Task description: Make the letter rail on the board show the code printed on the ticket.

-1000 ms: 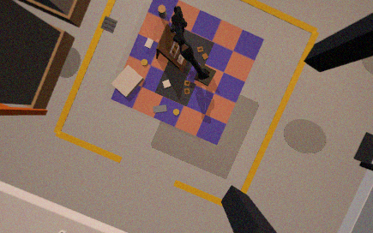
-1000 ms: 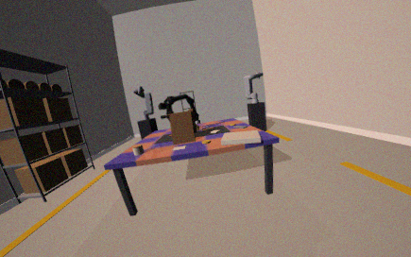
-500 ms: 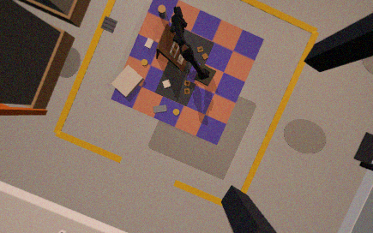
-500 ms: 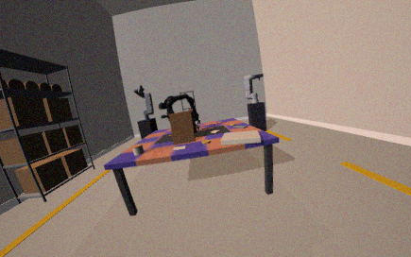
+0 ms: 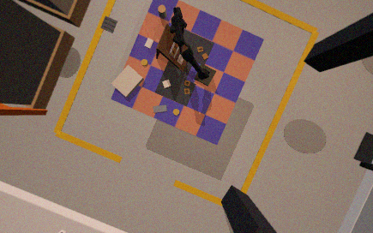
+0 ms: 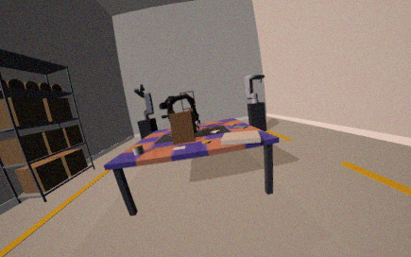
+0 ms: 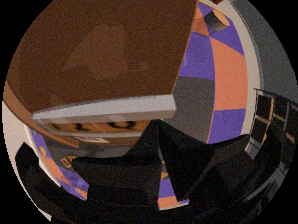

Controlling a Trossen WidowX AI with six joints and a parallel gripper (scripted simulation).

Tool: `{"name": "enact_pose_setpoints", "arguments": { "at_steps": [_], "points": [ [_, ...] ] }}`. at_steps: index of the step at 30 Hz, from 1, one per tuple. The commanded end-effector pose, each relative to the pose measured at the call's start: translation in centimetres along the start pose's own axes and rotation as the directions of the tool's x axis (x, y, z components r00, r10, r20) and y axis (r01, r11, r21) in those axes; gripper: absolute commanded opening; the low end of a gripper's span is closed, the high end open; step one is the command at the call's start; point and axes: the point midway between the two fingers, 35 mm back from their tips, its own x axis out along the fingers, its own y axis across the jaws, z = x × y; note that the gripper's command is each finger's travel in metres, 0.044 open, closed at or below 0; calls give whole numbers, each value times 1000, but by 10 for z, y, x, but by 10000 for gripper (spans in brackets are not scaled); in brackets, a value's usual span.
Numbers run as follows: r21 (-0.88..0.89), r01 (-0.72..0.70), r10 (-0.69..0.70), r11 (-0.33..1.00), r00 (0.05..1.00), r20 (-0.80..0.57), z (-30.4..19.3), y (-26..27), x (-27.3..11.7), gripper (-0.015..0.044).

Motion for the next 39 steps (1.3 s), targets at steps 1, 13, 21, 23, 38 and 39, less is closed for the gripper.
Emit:
{"name": "enact_pose_setpoints", "arguments": {
  "at_steps": [1,13,21,23,38,39],
  "points": [
    [2,-7,7,1000,1000,-3,1,4,3,0],
    [3,-7,7,1000,1000,-3,1,8,4,0],
    [3,-7,7,1000,1000,-3,-5,4,-5,0],
    [3,-6,6,1000,1000,-3,-7,4,-7,0],
    [4,-6,6,1000,1000,-4,-20,3,-21,0],
    [7,-6,5,1000,1000,12,-18,4,-24,26]
  ]
}}
